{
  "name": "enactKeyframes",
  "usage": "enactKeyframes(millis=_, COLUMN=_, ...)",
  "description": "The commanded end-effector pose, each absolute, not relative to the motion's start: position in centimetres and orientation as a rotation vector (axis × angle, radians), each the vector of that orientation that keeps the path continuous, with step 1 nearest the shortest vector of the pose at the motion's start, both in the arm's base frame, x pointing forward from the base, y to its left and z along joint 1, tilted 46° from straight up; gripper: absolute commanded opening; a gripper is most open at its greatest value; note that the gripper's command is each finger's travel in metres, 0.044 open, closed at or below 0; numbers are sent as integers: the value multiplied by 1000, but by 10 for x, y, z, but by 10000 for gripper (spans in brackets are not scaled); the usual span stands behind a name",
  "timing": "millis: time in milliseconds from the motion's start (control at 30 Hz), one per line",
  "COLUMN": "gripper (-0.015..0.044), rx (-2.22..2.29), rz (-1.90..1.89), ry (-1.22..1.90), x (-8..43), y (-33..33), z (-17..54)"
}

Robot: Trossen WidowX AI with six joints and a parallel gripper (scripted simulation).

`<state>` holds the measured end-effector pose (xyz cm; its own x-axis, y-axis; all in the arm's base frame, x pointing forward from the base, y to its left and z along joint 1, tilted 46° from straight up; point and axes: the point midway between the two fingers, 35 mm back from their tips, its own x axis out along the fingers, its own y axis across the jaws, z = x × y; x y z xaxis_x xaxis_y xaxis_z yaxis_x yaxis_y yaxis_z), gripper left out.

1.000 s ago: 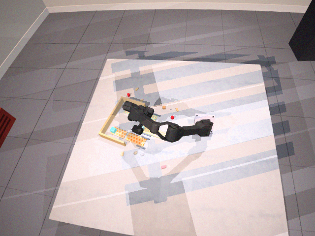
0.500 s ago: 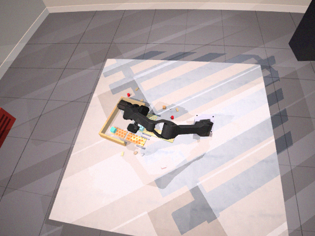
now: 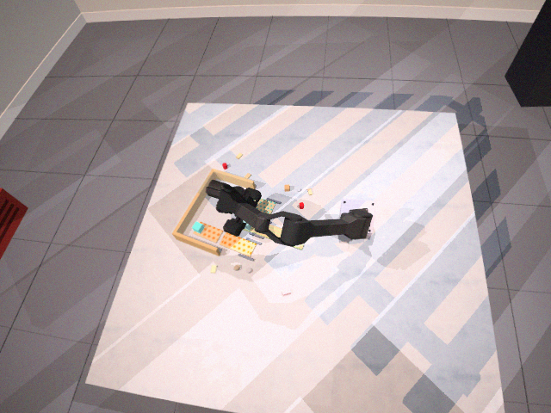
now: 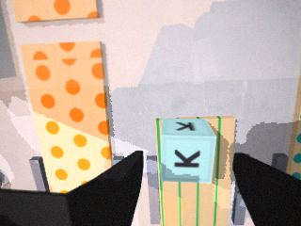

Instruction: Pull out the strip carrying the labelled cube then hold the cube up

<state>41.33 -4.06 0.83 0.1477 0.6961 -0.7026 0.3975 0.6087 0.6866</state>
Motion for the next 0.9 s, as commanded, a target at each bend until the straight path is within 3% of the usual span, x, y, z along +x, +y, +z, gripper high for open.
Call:
enactKeyframes(millis=0, gripper=250, rx=985, rz=271, ry=1471, x=414, y=-36, z=3)
enactKeyframes(millis=467, gripper=250, rx=986, rz=273, ry=1470, x=416, y=-22, z=-9)
enactKeyframes(millis=600, gripper=145, rx=978, rz=276, ry=1473, x=416, y=-23, z=-7)
enactKeyframes(millis=867, gripper=72, rx=978, rz=276, ry=1473, x=416, y=-23, z=-7)
